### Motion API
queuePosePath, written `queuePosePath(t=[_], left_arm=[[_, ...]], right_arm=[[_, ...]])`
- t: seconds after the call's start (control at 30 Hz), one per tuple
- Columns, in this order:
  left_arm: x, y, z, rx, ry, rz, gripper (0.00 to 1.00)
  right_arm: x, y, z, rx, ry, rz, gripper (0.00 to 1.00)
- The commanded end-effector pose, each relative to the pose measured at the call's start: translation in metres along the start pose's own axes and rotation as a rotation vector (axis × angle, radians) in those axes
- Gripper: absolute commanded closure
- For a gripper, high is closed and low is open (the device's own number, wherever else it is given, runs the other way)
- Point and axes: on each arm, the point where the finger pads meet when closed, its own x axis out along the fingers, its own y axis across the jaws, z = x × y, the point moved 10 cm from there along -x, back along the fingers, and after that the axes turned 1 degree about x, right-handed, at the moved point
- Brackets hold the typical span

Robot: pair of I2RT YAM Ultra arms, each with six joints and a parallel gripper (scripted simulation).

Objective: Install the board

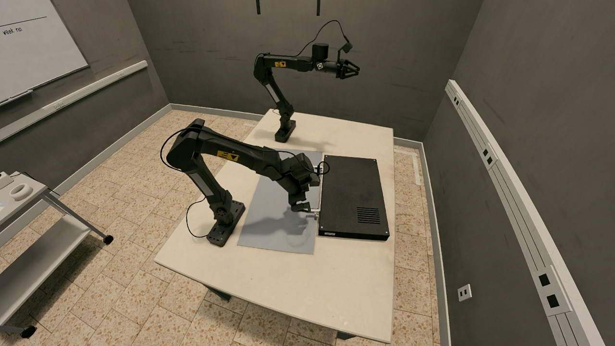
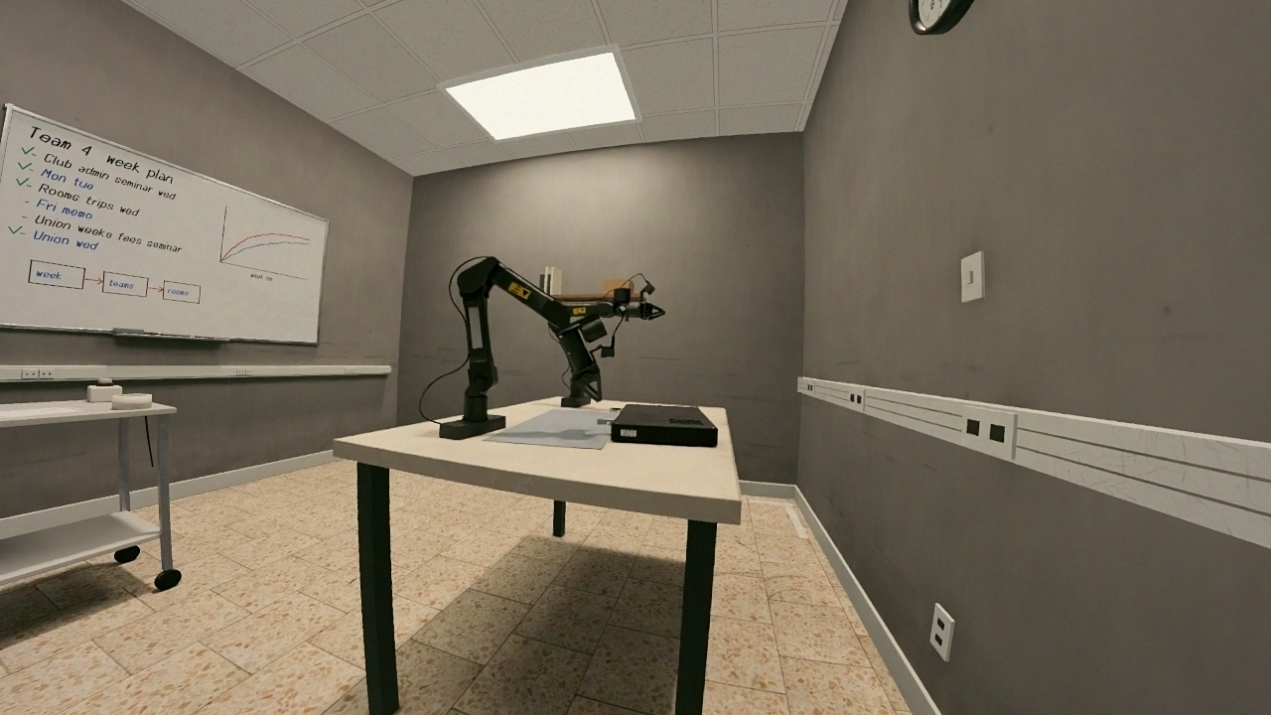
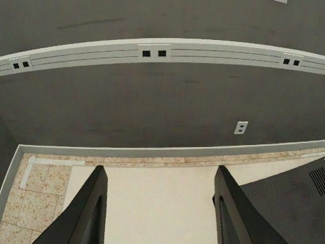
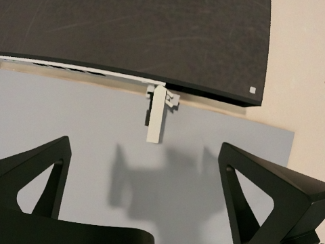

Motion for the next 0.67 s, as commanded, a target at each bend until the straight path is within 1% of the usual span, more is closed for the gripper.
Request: queuePosePath(t=[0.0, 0.63], left_arm=[[0.0014, 0.0004, -0.0002, 0.006, -0.01, -0.006, 0.36], [0.0014, 0.0004, -0.0002, 0.006, -0.01, -0.006, 0.36]], right_arm=[[-0.0043, -0.0009, 0.002, -0.004, -0.039, 0.016, 0.0], [-0.0038, 0.0004, 0.0049, -0.009, -0.041, 0.01, 0.0]])
